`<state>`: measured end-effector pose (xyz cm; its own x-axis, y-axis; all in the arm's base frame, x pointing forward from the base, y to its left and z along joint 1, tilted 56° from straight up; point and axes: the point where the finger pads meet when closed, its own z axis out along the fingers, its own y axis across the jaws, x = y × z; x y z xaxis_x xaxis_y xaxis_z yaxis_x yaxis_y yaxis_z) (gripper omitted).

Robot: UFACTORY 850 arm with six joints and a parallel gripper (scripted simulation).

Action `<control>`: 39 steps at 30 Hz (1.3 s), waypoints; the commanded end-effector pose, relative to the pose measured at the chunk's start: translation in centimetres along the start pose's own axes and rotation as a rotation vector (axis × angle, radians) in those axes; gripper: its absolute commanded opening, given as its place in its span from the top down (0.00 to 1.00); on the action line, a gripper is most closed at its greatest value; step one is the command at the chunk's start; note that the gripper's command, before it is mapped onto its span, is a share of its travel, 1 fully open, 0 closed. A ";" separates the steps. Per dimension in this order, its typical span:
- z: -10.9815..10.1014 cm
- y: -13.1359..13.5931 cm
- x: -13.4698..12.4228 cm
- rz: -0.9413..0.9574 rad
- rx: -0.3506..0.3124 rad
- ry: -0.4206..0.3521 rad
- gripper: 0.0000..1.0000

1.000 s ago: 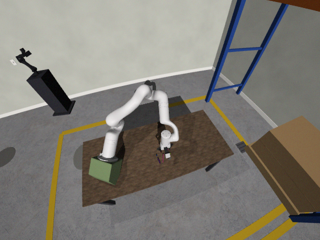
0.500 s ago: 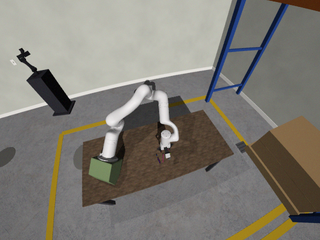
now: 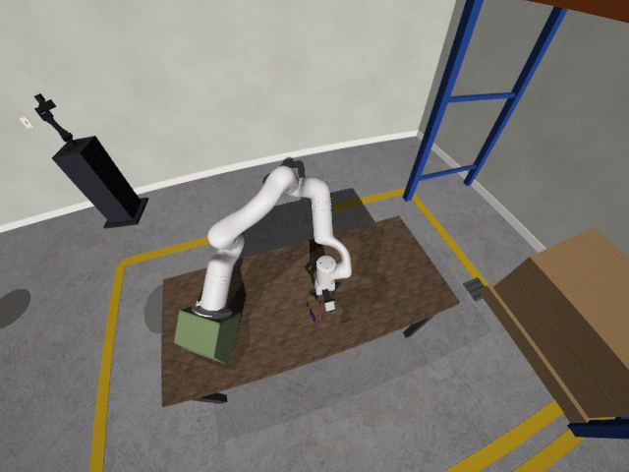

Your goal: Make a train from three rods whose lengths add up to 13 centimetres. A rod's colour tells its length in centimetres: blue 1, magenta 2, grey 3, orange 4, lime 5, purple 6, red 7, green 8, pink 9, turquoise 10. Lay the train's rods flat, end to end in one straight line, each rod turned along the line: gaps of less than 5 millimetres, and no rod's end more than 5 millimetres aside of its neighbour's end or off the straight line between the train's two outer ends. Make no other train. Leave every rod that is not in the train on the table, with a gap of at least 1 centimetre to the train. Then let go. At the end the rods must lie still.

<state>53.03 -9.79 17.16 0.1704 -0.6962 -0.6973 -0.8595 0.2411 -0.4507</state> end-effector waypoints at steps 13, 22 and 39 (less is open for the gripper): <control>-0.1 -0.1 0.0 0.000 0.001 0.001 0.00; -0.1 -0.1 0.0 0.000 0.001 0.001 0.00; -0.1 -0.1 0.1 -0.029 0.001 0.001 0.00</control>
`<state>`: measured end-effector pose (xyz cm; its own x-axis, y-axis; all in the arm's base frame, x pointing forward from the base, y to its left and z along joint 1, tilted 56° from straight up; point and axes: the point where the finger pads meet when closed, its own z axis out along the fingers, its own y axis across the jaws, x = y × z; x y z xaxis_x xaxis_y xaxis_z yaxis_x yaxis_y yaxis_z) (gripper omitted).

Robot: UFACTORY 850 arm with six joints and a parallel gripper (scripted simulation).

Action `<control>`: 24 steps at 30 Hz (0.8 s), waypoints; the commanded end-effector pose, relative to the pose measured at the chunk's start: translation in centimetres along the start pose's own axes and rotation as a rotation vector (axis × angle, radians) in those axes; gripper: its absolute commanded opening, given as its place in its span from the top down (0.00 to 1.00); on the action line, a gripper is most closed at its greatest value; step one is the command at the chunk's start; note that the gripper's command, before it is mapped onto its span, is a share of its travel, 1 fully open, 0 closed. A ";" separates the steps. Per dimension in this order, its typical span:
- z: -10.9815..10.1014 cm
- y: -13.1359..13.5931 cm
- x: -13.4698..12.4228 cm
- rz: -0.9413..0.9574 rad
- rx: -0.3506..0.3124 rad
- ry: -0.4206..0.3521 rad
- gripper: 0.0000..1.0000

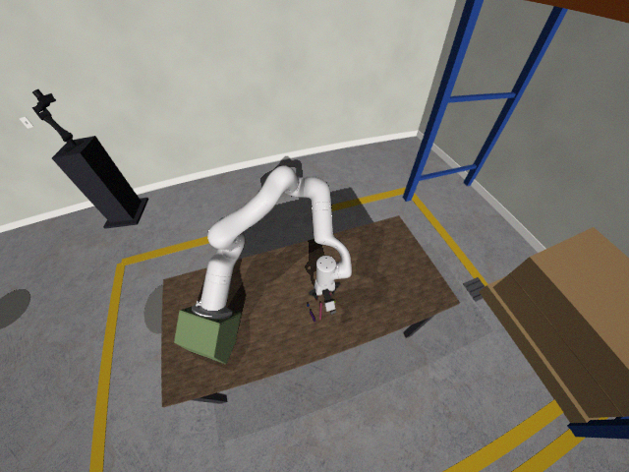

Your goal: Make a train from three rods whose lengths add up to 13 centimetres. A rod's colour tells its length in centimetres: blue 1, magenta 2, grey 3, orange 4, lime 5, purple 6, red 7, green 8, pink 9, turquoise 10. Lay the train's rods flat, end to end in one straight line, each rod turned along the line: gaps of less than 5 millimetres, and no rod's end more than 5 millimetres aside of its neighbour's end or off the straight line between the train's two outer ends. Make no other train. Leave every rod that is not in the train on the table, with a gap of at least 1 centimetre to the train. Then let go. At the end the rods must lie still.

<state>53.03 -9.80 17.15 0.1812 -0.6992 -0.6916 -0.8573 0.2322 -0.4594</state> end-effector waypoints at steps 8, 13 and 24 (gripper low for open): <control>-0.1 -0.1 0.5 -0.261 0.001 0.001 0.00; -0.1 -0.1 0.7 -0.414 0.001 0.001 0.00; -0.1 -0.1 1.3 -0.741 0.001 0.001 0.00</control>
<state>53.25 -10.54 16.46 0.6397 -0.7034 -0.3099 -0.6065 -0.2142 -0.7657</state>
